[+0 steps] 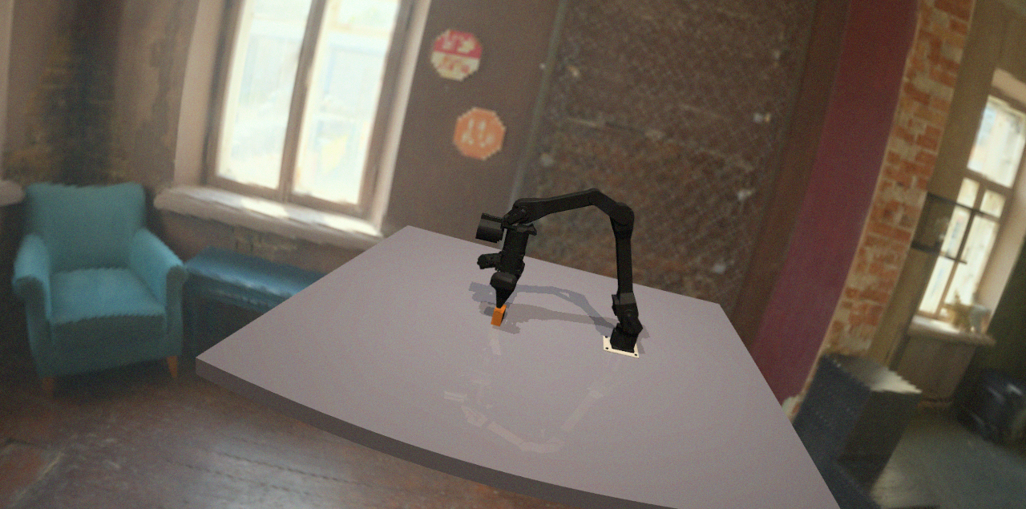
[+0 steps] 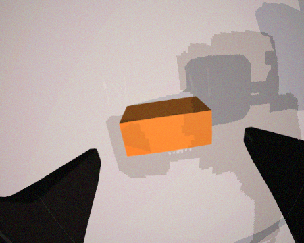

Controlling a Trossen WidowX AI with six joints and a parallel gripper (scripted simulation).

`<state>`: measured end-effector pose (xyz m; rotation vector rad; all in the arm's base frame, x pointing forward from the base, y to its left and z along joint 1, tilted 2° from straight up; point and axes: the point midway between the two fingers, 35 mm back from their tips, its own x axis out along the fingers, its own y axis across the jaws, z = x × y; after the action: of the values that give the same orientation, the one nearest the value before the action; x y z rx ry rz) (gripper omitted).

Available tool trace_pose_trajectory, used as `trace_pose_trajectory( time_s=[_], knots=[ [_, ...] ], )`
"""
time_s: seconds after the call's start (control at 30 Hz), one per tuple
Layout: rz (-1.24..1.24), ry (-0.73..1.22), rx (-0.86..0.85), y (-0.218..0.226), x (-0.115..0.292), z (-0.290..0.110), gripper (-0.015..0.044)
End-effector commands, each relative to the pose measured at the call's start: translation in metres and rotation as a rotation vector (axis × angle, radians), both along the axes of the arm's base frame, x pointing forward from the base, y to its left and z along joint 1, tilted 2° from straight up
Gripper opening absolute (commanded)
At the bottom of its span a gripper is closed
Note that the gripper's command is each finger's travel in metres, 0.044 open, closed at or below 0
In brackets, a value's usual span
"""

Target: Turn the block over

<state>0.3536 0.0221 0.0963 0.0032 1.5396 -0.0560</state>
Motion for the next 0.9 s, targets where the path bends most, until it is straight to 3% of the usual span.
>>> trace_pose_trajectory(
  time_s=[0.0,0.6,0.8,0.87],
  knots=[
    [0.004,0.002,0.004,0.0,0.0,-0.007,0.044],
    [0.004,0.003,0.003,-0.001,0.0,-0.034,0.044],
    [0.004,0.003,0.003,-0.001,0.0,-0.034,0.0282],
    [0.004,0.003,0.003,-0.001,0.0,-0.034,0.0269]
  ],
)
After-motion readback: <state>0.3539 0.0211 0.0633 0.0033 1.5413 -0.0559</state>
